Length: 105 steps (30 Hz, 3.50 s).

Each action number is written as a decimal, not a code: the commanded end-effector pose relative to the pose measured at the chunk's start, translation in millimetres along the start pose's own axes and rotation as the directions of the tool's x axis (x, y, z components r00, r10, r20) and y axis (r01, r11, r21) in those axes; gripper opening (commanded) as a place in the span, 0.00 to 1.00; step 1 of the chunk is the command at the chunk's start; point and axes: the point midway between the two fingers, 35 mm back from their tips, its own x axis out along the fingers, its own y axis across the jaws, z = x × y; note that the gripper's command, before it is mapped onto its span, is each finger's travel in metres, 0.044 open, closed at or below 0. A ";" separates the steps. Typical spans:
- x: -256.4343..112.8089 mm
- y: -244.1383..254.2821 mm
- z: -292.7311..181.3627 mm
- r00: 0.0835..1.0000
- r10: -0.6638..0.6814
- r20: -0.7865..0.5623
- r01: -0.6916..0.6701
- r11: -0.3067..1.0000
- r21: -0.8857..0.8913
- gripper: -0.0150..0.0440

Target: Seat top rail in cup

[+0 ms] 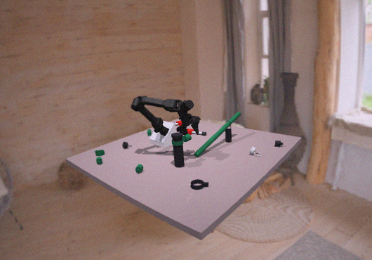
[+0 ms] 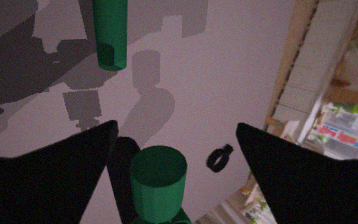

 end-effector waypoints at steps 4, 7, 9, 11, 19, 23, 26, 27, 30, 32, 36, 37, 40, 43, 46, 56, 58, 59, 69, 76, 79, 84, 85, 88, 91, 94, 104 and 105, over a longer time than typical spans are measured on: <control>-6.3 -3.5 7.5 1.000 -0.004 0.004 0.004 1.000 0.007 1.00; -15.6 -11.0 22.6 1.000 -0.006 0.020 0.003 0.986 0.166 1.00; -24.2 -16.7 35.8 0.999 -0.008 0.032 -0.002 0.955 0.298 1.00; -33.1 -21.5 48.7 0.999 -0.009 0.043 -0.011 0.905 0.426 1.00; -67.0 -32.9 92.6 0.998 -0.002 0.062 -0.052 0.532 0.845 1.00; -81.2 -34.9 109.0 0.998 0.000 0.063 -0.058 0.372 0.927 1.00; -88.8 -35.4 117.4 0.998 0.000 0.062 -0.060 0.270 0.961 1.00; -90.9 -35.4 119.6 0.998 0.000 0.061 -0.060 0.232 0.971 1.00; -95.5 -35.5 124.5 0.998 0.000 0.060 -0.060 0.113 0.992 1.00; -96.5 -35.5 125.5 0.998 0.000 0.060 -0.060 0.096 0.994 1.00; -96.5 -35.5 125.5 0.998 0.000 0.060 -0.060 0.096 0.994 1.00; -96.5 -35.5 125.5 0.998 0.000 0.060 -0.060 0.096 0.994 1.00; -96.5 -35.5 125.5 0.998 0.000 0.060 -0.060 0.096 0.994 1.00; -96.5 -35.5 125.5 0.998 0.000 0.060 -0.060 0.096 0.994 1.00; -96.5 -35.5 125.5 0.998 0.000 0.060 -0.060 0.096 0.994 1.00; -71.6 -33.0 134.4 0.993 0.112 0.049 -0.016 -0.274 0.962 1.00; -59.9 -30.9 138.4 0.985 0.165 0.043 0.034 -0.436 0.899 1.00; -54.0 -29.6 140.3 0.981 0.192 0.040 0.065 -0.511 0.857 1.00; 3.3 -8.6 156.8 0.893 0.450 0.009 0.441 -0.879 0.180 1.00; 12.9 -3.5 159.2 0.870 0.493 0.004 0.493 -0.870 -0.012 1.00; 12.9 -3.5 159.2 0.870 0.493 0.004 0.493 -0.870 -0.012 1.00; 12.9 -3.5 159.2 0.870 0.493 0.004 0.493 -0.870 -0.012 1.00; 12.9 -3.5 159.2 0.870 0.493 0.004 0.493 -0.870 -0.012 1.00; 12.9 -3.5 159.2 0.870 0.493 0.004 0.493 -0.870 -0.012 1.00; 12.9 -3.5 159.2 0.870 0.493 0.004 0.493 -0.870 -0.012 1.00; 14.6 -2.7 159.2 0.870 0.493 0.004 0.493 -0.870 -0.012 1.00; 44.5 14.3 159.0 0.870 0.492 0.002 0.492 -0.870 -0.012 1.00; 46.2 15.2 159.0 0.870 0.492 0.002 0.492 -0.870 -0.012 1.00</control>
